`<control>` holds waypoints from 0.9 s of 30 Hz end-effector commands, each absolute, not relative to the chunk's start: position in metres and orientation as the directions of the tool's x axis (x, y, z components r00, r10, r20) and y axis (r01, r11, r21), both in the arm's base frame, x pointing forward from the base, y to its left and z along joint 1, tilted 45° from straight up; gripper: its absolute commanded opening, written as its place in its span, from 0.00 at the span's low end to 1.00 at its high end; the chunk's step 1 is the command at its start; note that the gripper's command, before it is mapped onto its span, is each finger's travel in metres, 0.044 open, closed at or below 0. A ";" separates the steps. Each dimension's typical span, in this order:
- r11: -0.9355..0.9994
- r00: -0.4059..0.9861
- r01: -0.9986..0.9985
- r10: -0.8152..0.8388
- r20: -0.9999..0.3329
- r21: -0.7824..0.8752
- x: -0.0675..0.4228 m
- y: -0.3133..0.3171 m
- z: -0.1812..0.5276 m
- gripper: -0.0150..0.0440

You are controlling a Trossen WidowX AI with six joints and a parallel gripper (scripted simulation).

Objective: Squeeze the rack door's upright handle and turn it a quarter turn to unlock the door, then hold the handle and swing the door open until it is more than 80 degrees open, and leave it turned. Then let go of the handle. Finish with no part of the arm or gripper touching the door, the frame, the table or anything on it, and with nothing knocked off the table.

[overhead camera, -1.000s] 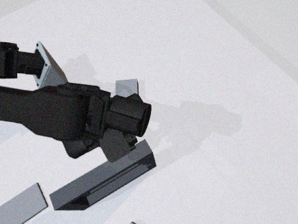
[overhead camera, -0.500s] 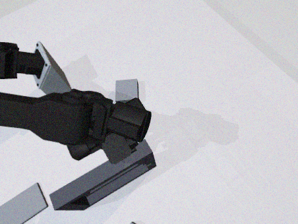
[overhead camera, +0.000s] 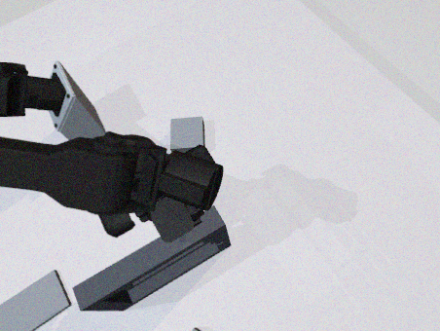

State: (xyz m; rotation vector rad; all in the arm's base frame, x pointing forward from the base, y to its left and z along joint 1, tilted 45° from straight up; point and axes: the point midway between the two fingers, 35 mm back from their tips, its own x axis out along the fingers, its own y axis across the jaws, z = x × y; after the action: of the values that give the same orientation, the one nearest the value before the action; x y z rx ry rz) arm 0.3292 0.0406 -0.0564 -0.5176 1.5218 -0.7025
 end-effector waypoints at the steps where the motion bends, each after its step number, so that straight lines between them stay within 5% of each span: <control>1: 0.706 -0.078 0.086 -0.698 -0.712 -0.703 0.329 0.040 -0.057 0.28; 5: 0.710 -0.078 0.054 -0.698 -0.712 -0.702 0.329 0.040 -0.057 0.28; 14: 0.683 -0.078 -0.371 -0.698 -0.712 -0.629 0.329 0.040 -0.057 0.28; 27: 0.419 -0.078 -0.850 -0.698 -0.712 -0.318 0.329 0.040 -0.057 0.28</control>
State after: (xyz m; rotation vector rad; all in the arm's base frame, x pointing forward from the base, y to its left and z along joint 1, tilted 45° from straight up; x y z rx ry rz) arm 0.3292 0.0404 -0.0564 -1.2031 1.8008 0.0626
